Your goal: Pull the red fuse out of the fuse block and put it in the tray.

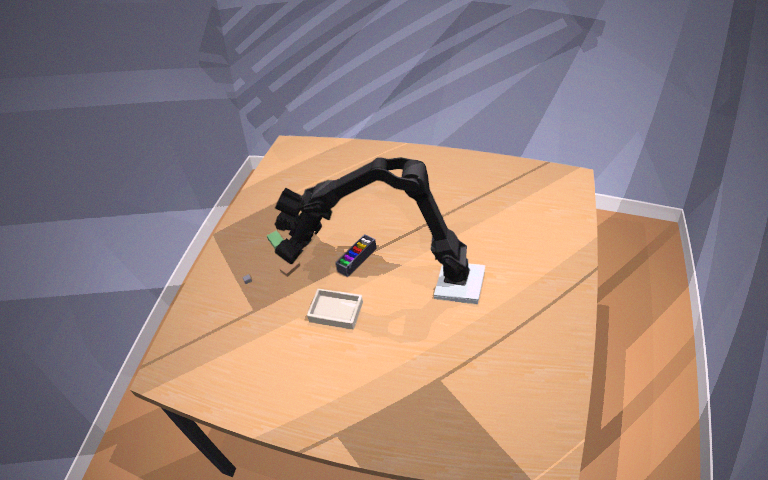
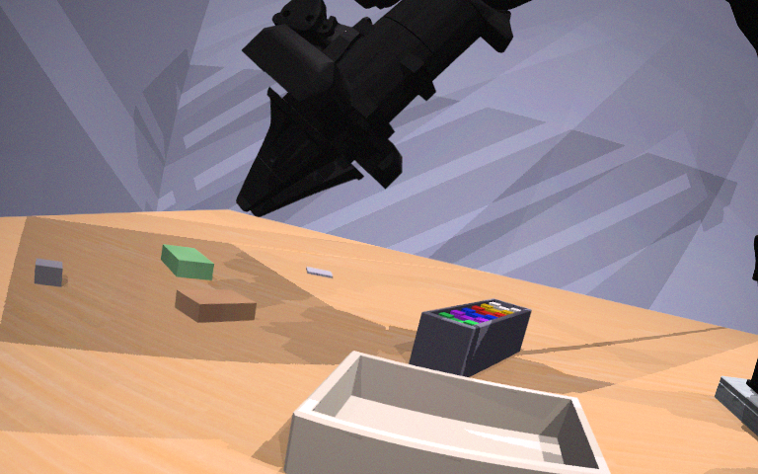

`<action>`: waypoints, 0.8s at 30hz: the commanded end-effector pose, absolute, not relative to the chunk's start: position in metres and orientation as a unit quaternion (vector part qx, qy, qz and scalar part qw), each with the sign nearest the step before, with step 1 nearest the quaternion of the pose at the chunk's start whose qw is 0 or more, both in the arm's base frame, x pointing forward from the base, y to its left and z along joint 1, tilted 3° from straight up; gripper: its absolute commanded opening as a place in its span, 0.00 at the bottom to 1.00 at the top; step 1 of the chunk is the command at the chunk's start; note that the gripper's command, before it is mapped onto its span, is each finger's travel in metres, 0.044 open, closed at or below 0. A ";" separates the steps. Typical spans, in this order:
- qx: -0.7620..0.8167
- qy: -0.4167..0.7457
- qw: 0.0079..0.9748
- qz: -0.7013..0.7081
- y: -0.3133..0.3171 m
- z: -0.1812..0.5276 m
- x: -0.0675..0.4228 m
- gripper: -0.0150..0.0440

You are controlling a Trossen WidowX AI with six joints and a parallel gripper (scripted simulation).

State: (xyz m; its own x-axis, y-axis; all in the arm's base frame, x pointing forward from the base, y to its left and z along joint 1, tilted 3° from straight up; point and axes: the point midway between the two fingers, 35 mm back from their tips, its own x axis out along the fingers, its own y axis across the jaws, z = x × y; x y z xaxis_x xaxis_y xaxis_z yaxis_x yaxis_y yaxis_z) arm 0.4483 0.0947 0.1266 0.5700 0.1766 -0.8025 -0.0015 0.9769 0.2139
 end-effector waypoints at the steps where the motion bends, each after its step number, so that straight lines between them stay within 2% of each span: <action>1: 0.093 0.524 0.846 0.005 0.055 0.116 0.412 0.38; 10: 0.117 0.672 0.725 -0.097 -0.018 0.107 0.310 0.38; 24: 0.118 0.674 0.722 -0.099 -0.019 0.099 0.307 0.38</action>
